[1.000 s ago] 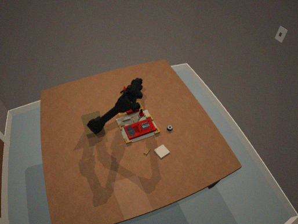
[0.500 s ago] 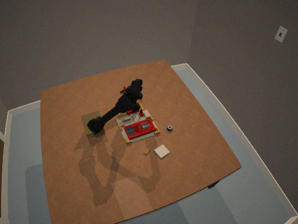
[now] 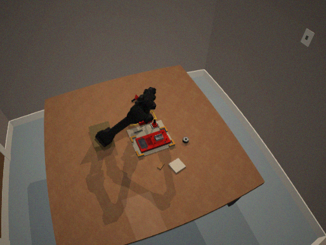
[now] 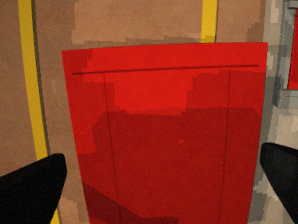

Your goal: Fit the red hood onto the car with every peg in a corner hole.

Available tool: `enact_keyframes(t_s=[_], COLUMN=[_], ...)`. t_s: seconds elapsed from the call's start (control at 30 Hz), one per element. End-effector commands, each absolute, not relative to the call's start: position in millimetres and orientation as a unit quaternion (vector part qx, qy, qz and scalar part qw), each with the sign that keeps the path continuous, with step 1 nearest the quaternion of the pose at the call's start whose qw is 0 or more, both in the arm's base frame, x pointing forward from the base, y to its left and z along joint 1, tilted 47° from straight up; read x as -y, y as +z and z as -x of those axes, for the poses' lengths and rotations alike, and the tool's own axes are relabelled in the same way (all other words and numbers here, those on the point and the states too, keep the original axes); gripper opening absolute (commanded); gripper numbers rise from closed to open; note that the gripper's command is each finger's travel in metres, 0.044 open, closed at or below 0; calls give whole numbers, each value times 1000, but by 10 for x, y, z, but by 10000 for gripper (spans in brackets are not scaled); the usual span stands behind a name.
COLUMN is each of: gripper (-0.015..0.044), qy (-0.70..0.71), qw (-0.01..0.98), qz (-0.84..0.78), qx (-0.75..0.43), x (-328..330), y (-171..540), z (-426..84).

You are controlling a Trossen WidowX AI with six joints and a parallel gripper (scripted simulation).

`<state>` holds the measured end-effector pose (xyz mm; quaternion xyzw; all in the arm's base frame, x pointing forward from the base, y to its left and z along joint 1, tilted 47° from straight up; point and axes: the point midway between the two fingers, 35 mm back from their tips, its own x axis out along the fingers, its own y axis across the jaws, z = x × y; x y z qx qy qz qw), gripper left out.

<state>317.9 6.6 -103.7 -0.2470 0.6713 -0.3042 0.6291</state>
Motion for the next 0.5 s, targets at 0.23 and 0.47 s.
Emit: enact_keyframes(t_s=[0.23, 0.47], gripper=[335, 268], qy=[-304, -304], qw=[629, 629], qz=[247, 247], qx=[-671, -672], x=[-63, -65], y=[-1041, -1041], z=[-3179, -3176])
